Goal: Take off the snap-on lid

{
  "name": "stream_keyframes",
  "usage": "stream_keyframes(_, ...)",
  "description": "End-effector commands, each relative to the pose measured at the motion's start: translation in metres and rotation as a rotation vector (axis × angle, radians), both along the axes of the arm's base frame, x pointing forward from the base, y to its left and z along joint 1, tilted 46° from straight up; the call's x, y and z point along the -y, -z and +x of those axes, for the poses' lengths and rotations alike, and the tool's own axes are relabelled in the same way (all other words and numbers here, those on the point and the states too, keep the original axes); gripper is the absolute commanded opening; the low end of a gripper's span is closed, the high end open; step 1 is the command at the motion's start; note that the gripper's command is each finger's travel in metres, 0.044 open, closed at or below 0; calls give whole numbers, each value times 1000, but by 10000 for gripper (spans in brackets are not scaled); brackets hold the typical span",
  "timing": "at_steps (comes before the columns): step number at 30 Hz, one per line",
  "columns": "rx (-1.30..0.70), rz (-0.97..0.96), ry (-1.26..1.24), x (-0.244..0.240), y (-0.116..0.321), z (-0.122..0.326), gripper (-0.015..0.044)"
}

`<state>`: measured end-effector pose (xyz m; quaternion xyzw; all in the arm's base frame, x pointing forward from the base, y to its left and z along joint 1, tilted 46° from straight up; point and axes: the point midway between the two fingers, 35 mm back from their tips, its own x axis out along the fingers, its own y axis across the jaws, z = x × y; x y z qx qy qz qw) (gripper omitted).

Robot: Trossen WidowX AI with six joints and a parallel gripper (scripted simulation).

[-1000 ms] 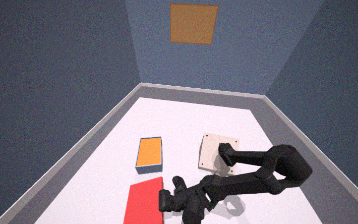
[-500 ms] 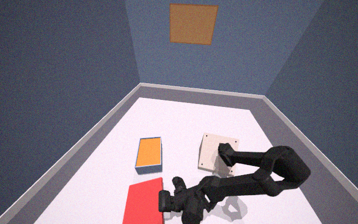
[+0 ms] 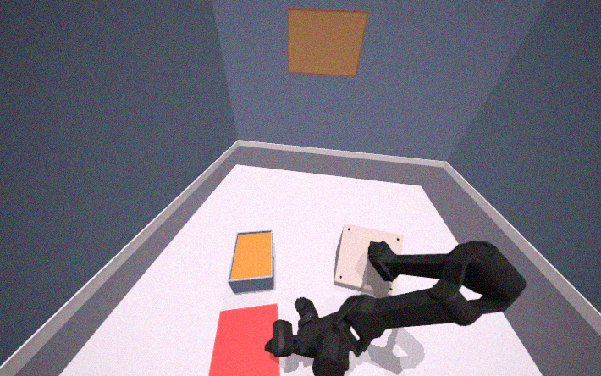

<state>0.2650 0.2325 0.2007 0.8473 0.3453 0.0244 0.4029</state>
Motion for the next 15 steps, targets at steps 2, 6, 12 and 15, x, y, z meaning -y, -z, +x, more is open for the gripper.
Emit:
stream_keyframes(2, -3, 0, 7, 3, 4, -10, 440)
stream_keyframes(6, -4, 0, 7, 5, 6, -17, 440)
stream_keyframes(12, -5, 0, 7, 7, 10, -29, 440)
stream_keyframes(15, -5, 0, 7, 8, 11, -34, 440)
